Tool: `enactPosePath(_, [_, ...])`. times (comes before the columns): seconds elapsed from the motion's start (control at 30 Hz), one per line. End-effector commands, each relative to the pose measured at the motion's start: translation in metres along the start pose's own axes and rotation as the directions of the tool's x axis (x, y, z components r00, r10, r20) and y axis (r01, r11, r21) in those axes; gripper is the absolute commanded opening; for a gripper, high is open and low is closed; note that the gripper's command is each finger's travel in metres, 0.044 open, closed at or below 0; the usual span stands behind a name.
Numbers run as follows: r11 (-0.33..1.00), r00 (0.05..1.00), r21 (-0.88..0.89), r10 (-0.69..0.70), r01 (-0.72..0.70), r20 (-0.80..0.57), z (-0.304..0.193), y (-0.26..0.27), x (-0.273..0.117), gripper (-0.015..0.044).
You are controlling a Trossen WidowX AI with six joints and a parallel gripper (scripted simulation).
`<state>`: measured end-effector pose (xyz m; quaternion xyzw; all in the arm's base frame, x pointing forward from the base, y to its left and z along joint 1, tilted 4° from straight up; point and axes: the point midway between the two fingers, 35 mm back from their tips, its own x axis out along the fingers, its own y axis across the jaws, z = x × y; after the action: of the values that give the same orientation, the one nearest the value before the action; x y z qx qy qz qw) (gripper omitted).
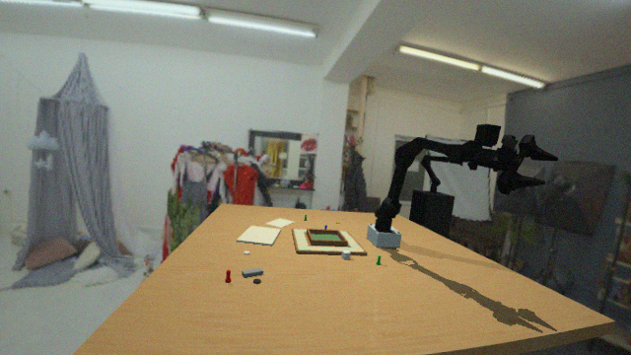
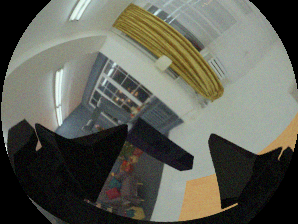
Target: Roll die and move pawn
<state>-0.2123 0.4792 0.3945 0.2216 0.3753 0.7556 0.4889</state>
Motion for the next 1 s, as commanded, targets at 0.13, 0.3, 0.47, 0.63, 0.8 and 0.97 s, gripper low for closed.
enactPosePath(0.13, [0.989, 0.989, -0.013, -0.148, 0.148, 0.005, 0.019, -0.059, -0.006, 0.0275])
enactPosePath(0.3, [0.936, 0.936, -0.009, -0.352, 0.352, 0.006, 0.043, -0.143, -0.029, 0.0275])
enactPosePath(0.47, [0.840, 0.840, 0.006, -0.543, 0.543, -0.012, 0.061, -0.222, -0.067, 0.0275])
enactPosePath(0.63, [0.711, 0.712, 0.039, -0.700, 0.702, -0.053, 0.070, -0.293, -0.119, 0.0275])
enactPosePath(0.8, [0.553, 0.559, 0.084, -0.820, 0.829, -0.122, 0.069, -0.353, -0.184, 0.0275])
enactPosePath(0.97, [0.383, 0.404, 0.133, -0.888, 0.914, -0.219, 0.057, -0.398, -0.253, 0.0275])
